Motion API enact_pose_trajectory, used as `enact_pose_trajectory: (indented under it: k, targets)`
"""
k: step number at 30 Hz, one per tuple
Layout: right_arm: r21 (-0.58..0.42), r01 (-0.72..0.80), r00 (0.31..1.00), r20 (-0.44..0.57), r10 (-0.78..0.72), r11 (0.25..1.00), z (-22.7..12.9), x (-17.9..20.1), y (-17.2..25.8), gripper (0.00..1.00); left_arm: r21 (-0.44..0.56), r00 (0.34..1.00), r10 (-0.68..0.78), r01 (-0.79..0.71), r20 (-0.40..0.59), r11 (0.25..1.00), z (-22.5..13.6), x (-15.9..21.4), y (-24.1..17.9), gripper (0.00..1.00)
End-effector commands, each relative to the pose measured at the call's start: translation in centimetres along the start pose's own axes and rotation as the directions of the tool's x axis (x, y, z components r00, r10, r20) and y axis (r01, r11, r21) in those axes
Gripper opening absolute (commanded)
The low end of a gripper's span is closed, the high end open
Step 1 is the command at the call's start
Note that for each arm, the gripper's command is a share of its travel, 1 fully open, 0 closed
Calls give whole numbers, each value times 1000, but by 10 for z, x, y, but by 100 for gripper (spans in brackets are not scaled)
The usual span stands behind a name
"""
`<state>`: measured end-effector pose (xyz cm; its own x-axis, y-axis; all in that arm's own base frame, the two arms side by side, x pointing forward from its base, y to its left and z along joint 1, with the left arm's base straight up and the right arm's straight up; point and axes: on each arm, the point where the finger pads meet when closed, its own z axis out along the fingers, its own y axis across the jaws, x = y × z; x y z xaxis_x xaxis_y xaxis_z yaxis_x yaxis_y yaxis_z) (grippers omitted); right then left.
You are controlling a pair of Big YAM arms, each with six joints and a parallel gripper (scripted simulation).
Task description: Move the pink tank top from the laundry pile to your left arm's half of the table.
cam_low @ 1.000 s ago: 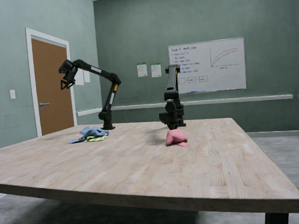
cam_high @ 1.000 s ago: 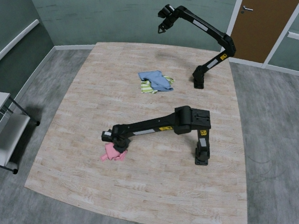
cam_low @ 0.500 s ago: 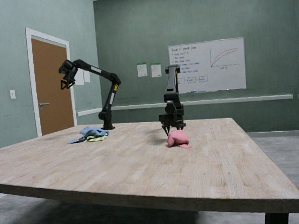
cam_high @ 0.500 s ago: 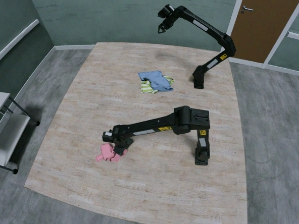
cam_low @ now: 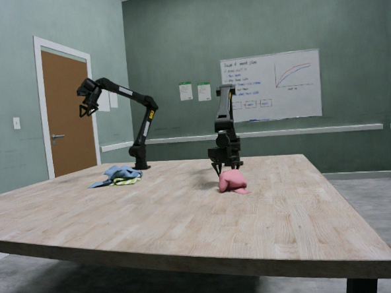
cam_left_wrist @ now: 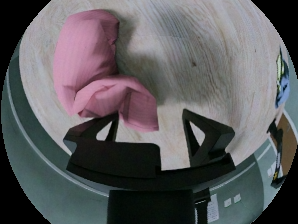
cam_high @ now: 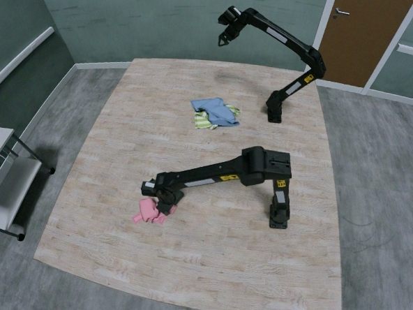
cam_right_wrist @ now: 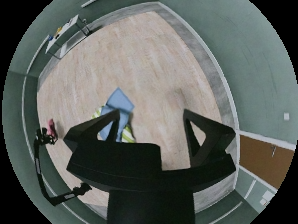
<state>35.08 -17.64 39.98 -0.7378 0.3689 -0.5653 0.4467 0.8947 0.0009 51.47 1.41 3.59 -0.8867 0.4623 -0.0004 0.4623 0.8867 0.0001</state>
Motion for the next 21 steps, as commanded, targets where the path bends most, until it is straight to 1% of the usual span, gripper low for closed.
enact_pose_trajectory:
  k: [1, 5, 6, 15, 17, 21]
  targets:
    - [6, -14, 999, 39, 14, 1000, -15, -17, -3, 92, -36, 998, -16, 18, 66, 999, -26, -25, 16, 92]
    - [6, -14, 999, 39, 14, 1000, -15, -17, -3, 92, -29, 998, -18, 20, 54, 999, -17, -25, 19, 92]
    - [6, -14, 999, 39, 14, 1000, -15, -17, -3, 92, -42, 997, -14, 17, 78, 999, -45, -25, 16, 92]
    - [6, -14, 999, 39, 14, 1000, -15, -17, -3, 92, -46, 996, -16, 20, 83, 999, -95, -21, 16, 92]
    - [6, -14, 999, 39, 14, 1000, -15, -17, -3, 92, -46, 996, -16, 20, 83, 999, -95, -21, 16, 92]
    - [6, -14, 999, 39, 14, 1000, -15, -17, -3, 92, -43, 997, -19, 22, 79, 999, -112, -20, 17, 92]
